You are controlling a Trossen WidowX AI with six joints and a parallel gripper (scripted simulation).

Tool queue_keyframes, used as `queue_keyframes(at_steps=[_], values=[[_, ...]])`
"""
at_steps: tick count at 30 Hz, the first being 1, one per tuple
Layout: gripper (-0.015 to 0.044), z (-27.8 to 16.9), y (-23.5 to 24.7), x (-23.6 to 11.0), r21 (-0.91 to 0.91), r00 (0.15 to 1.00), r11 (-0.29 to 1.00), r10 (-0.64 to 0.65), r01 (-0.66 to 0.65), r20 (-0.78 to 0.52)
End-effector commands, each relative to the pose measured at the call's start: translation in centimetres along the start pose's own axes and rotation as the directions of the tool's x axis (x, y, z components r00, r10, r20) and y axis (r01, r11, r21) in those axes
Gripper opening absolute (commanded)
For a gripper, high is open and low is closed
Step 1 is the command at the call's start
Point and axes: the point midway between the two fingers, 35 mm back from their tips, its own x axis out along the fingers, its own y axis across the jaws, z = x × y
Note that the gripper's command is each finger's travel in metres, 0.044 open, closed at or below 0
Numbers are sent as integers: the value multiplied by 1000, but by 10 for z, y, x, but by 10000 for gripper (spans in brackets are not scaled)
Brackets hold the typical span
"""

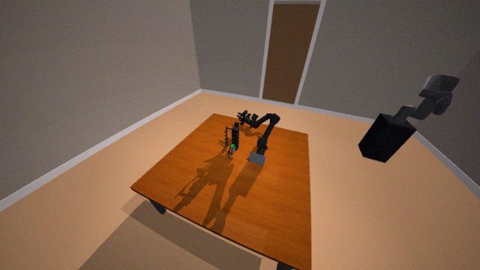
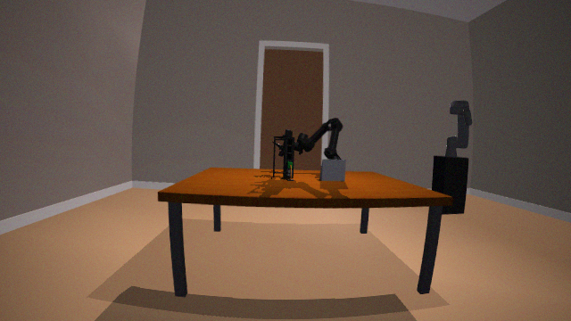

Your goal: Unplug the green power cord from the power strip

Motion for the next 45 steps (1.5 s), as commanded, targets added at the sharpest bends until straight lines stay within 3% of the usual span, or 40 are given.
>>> queue_keyframes(at_steps=[1,15,24,29,36,45], values=[[160,-32,5,26,-36,997,999,-23,20,-67],[160,-163,50,75,-279,924,960,-101,-6,-370],[160,-257,100,68,-487,798,852,-153,-192,-583],[160,-288,111,57,-560,735,776,-194,-290,-650],[160,-351,94,12,-641,511,524,-390,-561,-766],[160,-393,76,-46,-493,256,293,-583,-819,-771]])
